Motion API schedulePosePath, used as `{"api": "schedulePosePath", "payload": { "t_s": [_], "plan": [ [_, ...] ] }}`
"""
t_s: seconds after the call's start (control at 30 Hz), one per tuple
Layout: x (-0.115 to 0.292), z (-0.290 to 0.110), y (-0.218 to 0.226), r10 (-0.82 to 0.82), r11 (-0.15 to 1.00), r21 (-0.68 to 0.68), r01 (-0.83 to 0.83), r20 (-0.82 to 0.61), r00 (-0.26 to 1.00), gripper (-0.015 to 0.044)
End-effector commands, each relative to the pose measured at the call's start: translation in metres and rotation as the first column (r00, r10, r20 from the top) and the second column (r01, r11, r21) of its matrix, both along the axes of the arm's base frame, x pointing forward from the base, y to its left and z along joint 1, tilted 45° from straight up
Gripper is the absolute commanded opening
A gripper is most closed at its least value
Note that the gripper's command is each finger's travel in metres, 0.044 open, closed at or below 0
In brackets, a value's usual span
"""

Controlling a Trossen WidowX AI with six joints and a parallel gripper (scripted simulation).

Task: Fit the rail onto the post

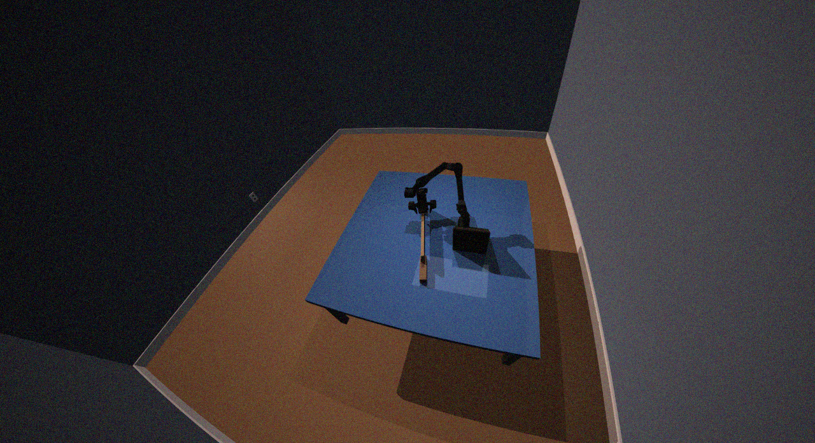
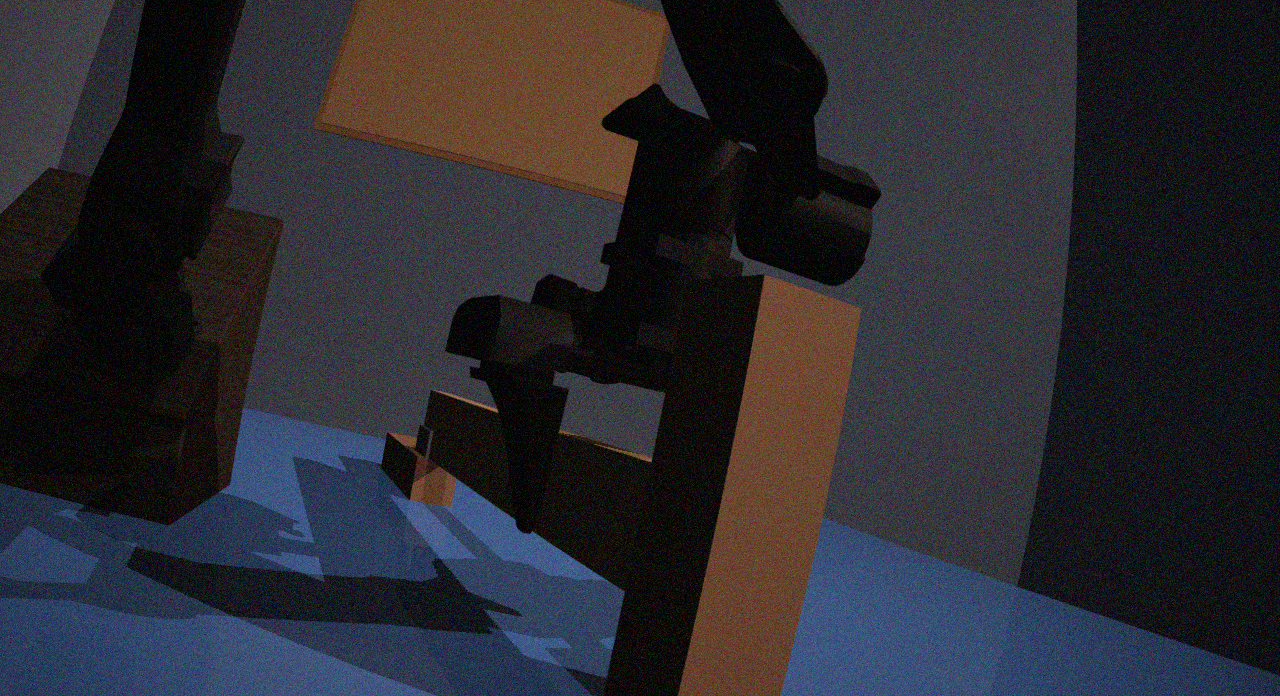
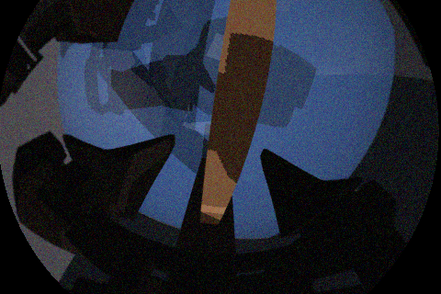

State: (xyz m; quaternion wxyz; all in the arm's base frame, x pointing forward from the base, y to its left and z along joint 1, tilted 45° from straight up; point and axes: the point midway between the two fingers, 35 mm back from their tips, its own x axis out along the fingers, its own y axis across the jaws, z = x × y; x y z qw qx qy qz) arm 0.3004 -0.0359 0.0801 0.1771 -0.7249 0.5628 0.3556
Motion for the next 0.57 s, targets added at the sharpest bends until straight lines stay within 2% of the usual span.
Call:
{"api": "schedulePosePath", "payload": {
  "t_s": [0.0,0.53],
  "plan": [
    [-0.008,-0.0001,0.0293,0.015,1.0,0.002,-0.015,0.004,1.0,0.044],
    [-0.0116,0.0002,0.0379,0.017,1.0,0.001,-0.017,0.006,1.0,0.044]
  ]
}}
